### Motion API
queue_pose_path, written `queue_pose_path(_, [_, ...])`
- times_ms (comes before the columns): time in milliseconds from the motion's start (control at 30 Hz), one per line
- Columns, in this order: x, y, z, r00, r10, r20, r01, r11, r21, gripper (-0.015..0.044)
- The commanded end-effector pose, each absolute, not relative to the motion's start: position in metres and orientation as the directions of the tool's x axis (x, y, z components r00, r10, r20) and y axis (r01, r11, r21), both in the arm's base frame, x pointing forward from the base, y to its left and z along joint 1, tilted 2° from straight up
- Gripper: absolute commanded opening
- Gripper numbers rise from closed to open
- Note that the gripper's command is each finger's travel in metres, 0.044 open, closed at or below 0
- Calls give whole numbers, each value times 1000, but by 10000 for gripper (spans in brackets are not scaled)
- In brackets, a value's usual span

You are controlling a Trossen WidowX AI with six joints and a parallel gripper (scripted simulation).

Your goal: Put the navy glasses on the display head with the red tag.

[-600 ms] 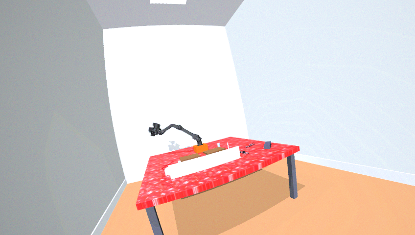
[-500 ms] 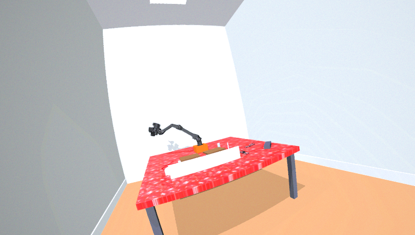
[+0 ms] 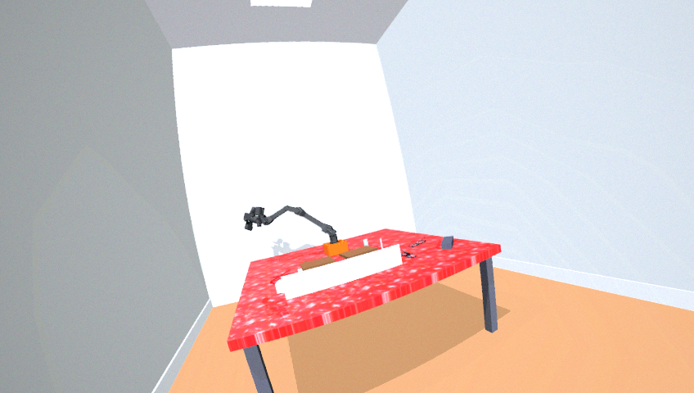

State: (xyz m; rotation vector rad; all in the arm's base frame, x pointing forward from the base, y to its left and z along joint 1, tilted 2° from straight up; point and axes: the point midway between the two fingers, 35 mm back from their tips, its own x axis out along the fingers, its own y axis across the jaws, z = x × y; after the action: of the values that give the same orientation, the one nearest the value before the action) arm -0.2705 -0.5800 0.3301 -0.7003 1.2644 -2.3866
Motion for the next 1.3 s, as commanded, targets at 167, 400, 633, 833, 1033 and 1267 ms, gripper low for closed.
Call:
queue_pose_path(167, [-117, -628, 294, -613, -784, 104, 504, -488, -713, 200])
queue_pose_path(400, [6, -629, 263, -402, -915, -37, 782, -322, -533, 200])
queue_pose_path(633, [120, -602, 232, -180, -966, -185, 945, -117, -305, 200])
queue_pose_path(833, [209, -556, 203, 8, -949, -316, 996, 37, -84, 200])
queue_pose_path(1033, [286, -491, 173, 178, -875, -450, 982, 129, 138, 200])
queue_pose_path(1267, [357, -393, 136, 332, -722, -607, 924, 121, 362, 200])
